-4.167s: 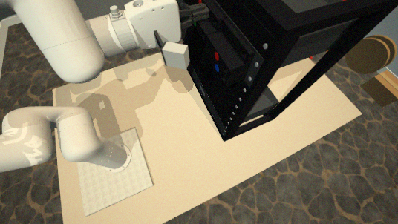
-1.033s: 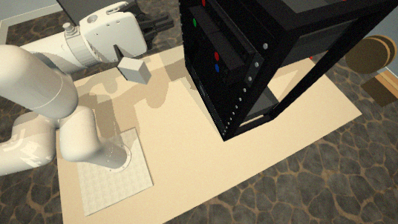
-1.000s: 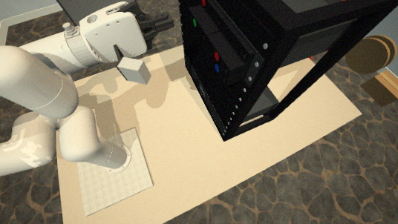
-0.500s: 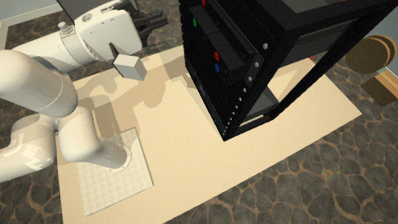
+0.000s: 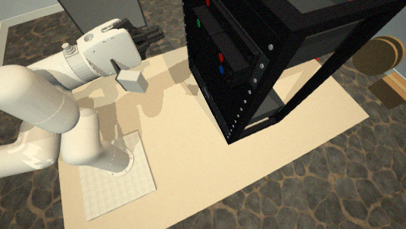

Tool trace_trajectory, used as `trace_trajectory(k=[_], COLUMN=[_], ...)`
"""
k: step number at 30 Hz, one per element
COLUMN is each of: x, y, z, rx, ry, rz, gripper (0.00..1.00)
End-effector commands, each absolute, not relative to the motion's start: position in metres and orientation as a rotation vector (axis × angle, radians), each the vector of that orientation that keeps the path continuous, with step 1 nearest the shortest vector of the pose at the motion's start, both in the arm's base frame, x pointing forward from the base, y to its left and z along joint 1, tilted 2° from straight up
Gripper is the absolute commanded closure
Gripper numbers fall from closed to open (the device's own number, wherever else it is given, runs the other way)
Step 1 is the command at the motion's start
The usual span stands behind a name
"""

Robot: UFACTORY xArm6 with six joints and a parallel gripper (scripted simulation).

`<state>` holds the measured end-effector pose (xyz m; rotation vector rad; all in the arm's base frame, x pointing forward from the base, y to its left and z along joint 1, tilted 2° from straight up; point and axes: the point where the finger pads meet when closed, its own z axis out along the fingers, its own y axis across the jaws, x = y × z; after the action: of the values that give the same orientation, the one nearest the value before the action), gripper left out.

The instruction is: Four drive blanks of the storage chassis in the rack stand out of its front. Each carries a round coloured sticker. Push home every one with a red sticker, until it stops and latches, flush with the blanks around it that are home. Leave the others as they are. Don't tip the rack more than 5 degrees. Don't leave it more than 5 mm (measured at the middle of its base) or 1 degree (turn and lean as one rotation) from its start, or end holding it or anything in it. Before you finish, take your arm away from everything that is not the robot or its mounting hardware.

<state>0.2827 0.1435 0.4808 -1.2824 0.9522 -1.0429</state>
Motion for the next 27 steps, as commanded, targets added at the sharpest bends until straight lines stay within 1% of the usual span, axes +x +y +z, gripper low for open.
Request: trace_trajectory(k=[1,3,5,8,16,27], x=[0.279,0.28,0.28,0.281,0.281,0.281], y=[0.114,0.098,0.098,0.072,0.023,0.023], z=[0.467,0.465,0.465,0.466,0.481,0.481], rx=[-1.319,-1.322,-1.322,-1.315,-1.263,-1.263], ry=[0.926,0.949,0.949,0.988,1.061,1.061], rz=[-1.004,-1.012,-1.012,-1.034,-1.096,-1.096], gripper=[1.0,1.0,1.0,1.0,1.0,1.0])
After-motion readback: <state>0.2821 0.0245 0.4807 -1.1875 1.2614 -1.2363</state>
